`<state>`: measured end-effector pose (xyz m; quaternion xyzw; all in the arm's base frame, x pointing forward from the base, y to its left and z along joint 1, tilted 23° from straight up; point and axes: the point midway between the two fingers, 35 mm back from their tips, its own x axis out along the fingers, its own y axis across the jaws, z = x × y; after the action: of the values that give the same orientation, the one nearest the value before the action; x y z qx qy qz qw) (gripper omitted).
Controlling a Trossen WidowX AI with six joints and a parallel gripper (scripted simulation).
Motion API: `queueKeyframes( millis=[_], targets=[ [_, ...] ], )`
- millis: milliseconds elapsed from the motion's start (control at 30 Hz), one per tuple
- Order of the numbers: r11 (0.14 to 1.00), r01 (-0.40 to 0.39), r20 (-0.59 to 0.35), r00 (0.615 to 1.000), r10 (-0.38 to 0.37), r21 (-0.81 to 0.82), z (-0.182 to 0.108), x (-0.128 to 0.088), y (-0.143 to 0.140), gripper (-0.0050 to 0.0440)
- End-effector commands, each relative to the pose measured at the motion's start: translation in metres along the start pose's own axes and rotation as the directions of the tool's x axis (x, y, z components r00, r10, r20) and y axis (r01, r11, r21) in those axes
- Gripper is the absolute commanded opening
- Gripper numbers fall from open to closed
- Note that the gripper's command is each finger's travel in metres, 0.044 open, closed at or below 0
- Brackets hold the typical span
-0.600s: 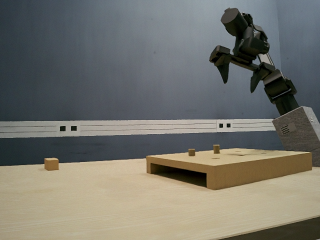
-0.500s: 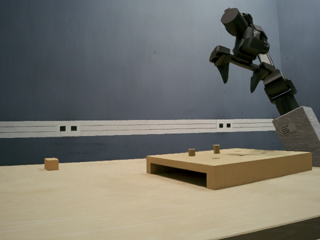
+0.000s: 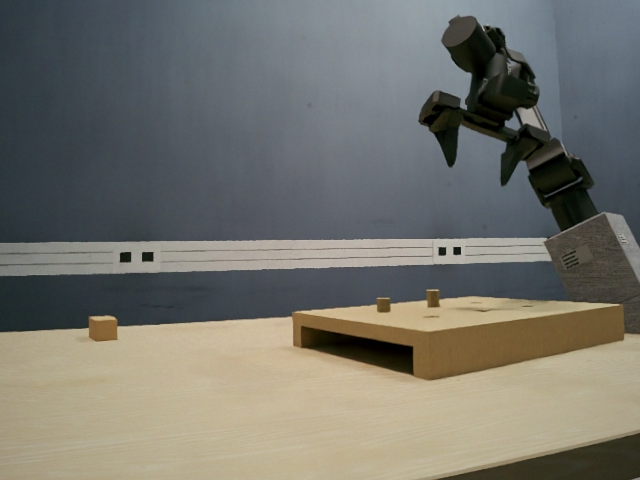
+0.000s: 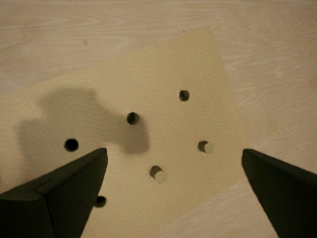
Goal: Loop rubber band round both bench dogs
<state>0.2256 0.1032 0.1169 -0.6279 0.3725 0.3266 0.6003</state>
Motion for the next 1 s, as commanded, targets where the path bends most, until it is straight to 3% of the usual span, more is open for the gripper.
queueKeyframes(
  millis=[0,367,633,967],
  targets=[
    [1.000,0.012,0.009,1.000,-0.012,0.006,0.001,-0.003,-0.004,0.0352],
    [0.981,-0.013,-0.036,0.999,0.020,0.192,-0.024,0.012,-0.018,0.0088],
    [0.923,-0.015,-0.081,0.996,0.049,0.384,-0.054,0.026,-0.030,0.0080],
    [0.746,0.021,-0.143,0.985,0.101,0.666,-0.112,0.046,-0.041,0.0080]
  ],
)
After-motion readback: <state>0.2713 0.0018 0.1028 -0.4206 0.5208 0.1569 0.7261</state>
